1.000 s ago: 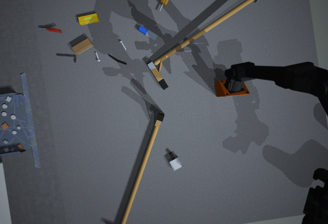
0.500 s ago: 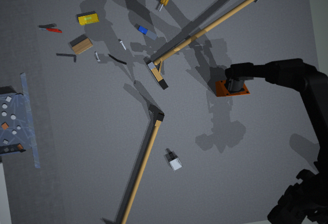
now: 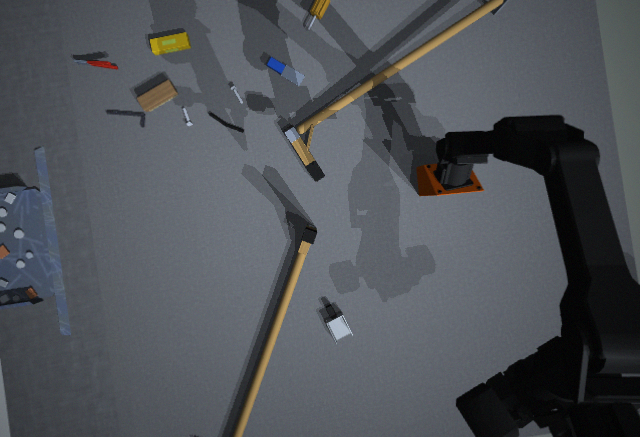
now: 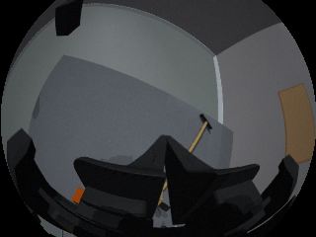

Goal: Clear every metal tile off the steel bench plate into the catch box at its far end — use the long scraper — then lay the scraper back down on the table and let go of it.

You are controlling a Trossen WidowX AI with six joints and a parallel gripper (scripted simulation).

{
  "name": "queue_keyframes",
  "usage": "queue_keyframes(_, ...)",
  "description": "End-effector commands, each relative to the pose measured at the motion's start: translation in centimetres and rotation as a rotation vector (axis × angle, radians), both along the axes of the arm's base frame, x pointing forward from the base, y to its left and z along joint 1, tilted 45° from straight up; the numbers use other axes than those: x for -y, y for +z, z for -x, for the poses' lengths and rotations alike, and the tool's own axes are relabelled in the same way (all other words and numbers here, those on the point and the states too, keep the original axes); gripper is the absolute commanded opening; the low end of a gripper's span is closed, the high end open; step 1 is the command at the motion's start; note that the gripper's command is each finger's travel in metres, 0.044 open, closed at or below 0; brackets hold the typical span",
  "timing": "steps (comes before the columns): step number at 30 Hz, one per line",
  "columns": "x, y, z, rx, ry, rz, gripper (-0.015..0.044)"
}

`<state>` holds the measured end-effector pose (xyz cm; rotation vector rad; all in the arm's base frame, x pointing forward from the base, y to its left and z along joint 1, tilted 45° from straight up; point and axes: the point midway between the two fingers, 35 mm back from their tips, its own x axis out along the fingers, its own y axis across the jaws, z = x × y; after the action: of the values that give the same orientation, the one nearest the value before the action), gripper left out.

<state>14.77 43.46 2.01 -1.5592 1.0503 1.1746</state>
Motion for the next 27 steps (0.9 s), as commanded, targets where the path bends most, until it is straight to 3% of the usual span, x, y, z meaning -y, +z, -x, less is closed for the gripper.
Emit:
queue_keyframes(1,1.1,0.4,-1.5,0.017,-0.061,0.010,0.0000)
queue_keyframes(27,8.4,3.0,-10.4,0.123,-0.432,0.053,0.0000)
